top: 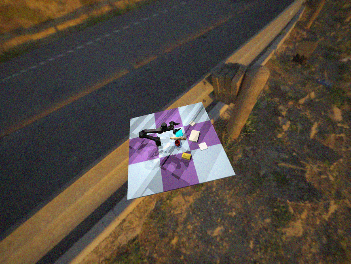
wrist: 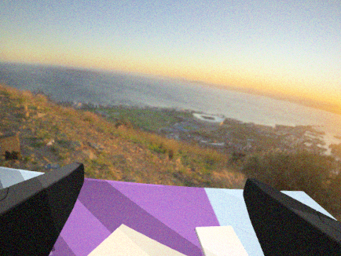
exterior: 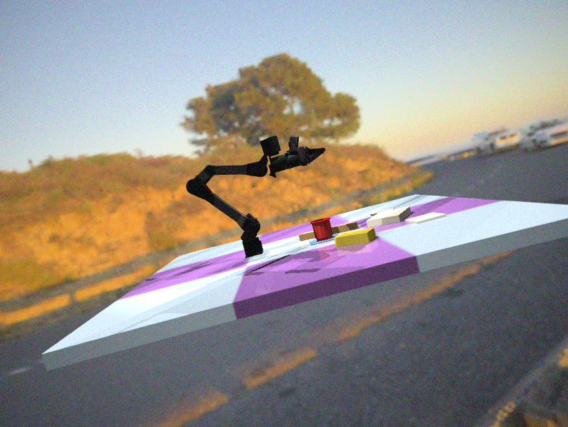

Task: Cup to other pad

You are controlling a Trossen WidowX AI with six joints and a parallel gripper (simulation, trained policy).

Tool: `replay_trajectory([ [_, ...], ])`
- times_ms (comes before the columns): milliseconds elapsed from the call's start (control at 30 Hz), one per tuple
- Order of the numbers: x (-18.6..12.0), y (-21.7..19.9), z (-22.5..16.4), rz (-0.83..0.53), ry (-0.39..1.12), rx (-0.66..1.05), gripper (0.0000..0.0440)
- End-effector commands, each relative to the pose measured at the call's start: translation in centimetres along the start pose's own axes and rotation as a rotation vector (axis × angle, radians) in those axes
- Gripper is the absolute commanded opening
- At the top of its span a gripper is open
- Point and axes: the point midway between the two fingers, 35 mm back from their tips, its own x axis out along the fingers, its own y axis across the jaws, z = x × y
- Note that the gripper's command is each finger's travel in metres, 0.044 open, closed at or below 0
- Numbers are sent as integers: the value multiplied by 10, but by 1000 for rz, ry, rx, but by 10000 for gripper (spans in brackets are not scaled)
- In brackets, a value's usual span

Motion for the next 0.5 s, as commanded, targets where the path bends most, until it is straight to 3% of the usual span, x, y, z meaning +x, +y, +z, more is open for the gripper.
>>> replay_trajectory([
  [0,0,1,-1,1,6,4,374],
  [400,-2,12,-23,27,136,55,61],
  [467,-2,15,-27,33,166,62,43],
])
